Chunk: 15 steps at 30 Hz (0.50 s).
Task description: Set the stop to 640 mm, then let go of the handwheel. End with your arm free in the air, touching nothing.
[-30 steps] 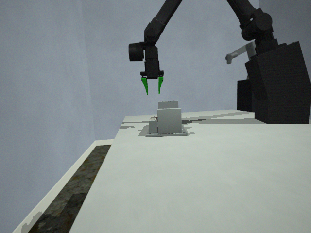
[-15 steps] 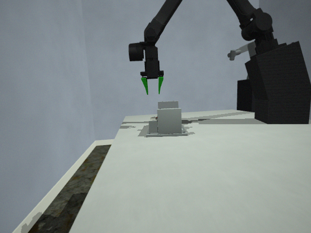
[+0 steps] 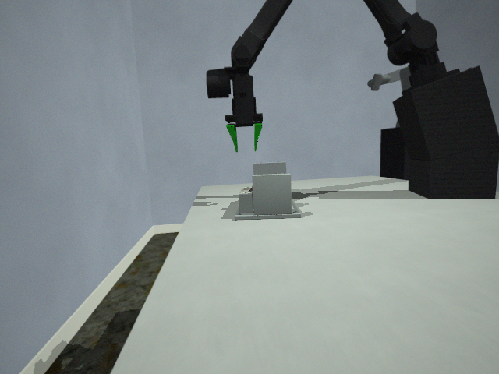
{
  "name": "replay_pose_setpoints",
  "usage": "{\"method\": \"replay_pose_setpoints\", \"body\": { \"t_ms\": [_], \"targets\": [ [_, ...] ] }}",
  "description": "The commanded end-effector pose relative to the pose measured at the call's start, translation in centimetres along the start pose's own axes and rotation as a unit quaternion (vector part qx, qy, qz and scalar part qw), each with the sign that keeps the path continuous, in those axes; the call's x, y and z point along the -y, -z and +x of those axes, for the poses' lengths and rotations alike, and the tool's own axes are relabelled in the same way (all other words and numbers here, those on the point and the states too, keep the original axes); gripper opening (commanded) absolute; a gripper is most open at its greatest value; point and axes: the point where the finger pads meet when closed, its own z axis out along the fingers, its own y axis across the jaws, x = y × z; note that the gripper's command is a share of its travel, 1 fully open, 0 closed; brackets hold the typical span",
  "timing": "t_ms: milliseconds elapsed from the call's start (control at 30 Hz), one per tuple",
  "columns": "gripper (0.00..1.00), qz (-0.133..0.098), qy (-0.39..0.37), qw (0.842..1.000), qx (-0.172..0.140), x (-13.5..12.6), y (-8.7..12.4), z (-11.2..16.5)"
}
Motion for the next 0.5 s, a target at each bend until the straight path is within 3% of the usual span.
{"method": "replay_pose_setpoints", "body": {
  "t_ms": [0,367,467],
  "targets": [
    [0.53,-0.012,0.003,1.0,-0.001,-1.1,0.8,0.1],
    [0.53,-0.012,0.003,1.0,-0.001,-1.0,0.8,0.1],
    [0.53,-0.023,-0.001,1.0,-0.002,-0.8,1.7,-1.2]
  ]
}}
